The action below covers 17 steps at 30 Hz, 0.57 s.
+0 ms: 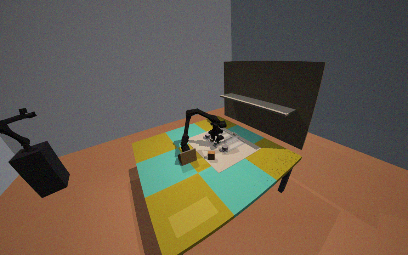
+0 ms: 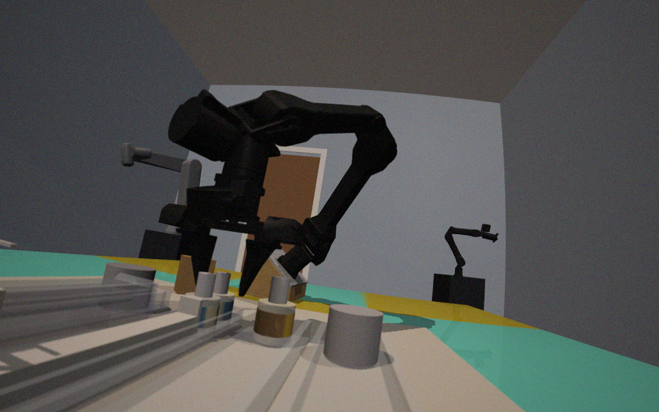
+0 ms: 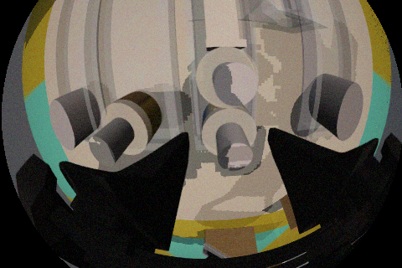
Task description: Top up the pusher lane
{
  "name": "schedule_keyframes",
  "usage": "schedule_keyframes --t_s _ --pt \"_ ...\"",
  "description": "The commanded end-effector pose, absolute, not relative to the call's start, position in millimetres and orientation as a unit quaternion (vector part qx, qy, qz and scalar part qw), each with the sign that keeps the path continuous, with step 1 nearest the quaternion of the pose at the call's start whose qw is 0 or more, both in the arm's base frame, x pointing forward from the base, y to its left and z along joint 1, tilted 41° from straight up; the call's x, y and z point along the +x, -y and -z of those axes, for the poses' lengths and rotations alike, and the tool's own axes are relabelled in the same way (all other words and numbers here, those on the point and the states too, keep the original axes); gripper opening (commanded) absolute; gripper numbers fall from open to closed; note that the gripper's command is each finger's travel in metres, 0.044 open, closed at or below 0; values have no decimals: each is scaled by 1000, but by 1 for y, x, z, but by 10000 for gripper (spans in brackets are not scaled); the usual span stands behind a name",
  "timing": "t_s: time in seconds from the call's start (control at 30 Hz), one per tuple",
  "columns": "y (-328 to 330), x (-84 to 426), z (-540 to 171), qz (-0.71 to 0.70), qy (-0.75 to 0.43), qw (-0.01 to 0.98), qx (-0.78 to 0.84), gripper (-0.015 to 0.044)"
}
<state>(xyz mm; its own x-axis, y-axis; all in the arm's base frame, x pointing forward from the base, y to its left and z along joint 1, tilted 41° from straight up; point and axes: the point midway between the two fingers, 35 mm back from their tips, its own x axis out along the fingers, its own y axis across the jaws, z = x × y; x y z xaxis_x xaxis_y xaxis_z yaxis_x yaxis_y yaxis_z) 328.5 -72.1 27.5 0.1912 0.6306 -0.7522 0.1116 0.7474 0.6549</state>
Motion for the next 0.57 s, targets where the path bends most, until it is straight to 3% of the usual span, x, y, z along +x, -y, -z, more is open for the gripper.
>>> schedule_keyframes --t_s 0.0,0.53 --pt "76 328 -32 -183 -609 710 301 283" --pt "69 285 -29 -183 -610 710 301 283"
